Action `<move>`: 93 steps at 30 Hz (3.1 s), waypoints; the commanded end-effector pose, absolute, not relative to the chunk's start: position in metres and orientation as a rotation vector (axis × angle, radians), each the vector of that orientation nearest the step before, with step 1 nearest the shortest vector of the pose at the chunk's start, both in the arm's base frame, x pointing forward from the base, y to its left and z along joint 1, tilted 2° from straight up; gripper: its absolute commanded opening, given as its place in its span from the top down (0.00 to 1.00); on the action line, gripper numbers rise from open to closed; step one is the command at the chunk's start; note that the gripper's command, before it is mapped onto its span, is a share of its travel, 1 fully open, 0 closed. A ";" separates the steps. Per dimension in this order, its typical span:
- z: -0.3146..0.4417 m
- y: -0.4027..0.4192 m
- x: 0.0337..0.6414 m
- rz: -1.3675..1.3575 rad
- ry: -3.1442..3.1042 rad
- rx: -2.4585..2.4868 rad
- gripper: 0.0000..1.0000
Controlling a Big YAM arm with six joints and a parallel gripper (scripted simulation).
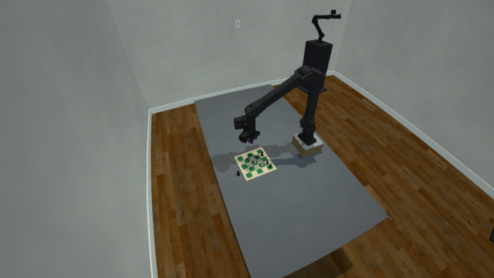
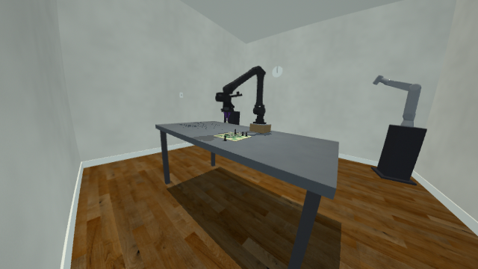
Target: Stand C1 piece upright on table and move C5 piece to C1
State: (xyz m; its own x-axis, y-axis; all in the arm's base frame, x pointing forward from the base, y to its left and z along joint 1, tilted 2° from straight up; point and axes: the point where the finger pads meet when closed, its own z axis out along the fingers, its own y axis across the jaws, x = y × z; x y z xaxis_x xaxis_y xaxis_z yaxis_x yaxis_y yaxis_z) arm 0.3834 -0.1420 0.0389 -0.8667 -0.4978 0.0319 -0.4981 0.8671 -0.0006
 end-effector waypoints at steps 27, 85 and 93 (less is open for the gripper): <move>0.068 -0.146 0.412 0.074 -3.064 0.823 1.00; -0.044 0.006 0.409 0.020 -2.951 1.033 1.00; -0.044 0.005 0.416 0.039 -2.985 1.042 1.00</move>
